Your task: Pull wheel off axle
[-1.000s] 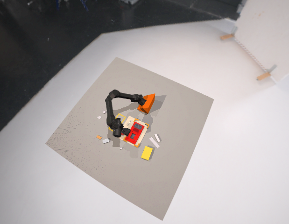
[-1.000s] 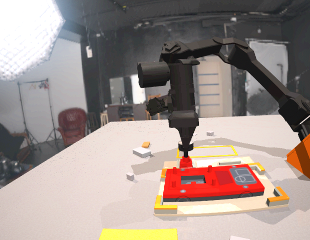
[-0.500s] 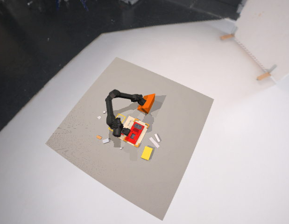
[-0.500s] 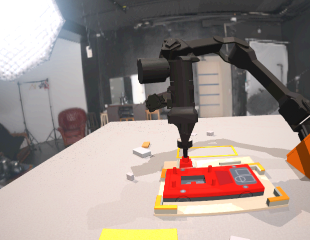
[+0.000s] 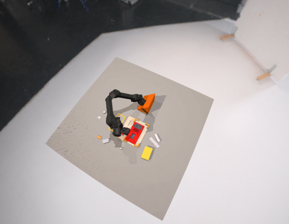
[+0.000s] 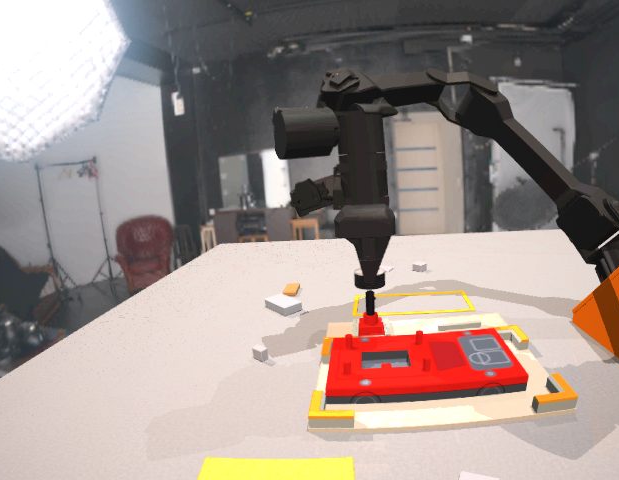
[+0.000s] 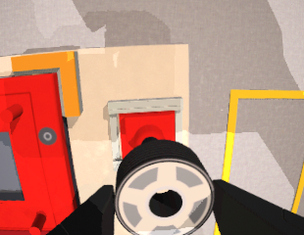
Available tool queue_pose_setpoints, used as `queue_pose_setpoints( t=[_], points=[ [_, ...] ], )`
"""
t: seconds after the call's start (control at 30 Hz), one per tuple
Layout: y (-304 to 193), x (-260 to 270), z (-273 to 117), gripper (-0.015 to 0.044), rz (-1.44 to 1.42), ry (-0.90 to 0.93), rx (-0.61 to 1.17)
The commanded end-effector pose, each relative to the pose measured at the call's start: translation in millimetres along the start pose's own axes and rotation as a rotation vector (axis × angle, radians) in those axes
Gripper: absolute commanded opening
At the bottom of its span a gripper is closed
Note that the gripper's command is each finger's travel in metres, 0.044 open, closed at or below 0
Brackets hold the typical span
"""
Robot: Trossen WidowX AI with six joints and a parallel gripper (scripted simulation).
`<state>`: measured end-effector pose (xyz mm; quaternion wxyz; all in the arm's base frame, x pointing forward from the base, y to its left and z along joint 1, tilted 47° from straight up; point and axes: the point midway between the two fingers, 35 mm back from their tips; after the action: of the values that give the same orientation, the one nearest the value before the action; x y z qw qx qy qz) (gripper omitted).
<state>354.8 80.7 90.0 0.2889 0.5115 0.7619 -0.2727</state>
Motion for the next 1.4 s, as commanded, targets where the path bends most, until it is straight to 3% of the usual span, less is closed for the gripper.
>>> queue_pose_setpoints(
  t=[0.0,0.17,1.13,1.37],
  points=[
    [1,1,-14,0.0,0.005,0.005,-0.006],
    [0,0,-28,0.0,0.005,0.005,-0.006],
    [-88,-80,-28,0.0,0.002,0.003,-0.003],
    [-90,-82,-19,0.0,0.002,0.002,-0.003]
  ],
)
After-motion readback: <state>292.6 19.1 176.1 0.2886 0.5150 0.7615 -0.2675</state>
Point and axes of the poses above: the point midway between the two fingers, 35 mm back from their tips, its own z axis out along the fingers, its own x axis across the jaws, y = z × x, and after that the axes turned 15 degrees about -z, right-handed
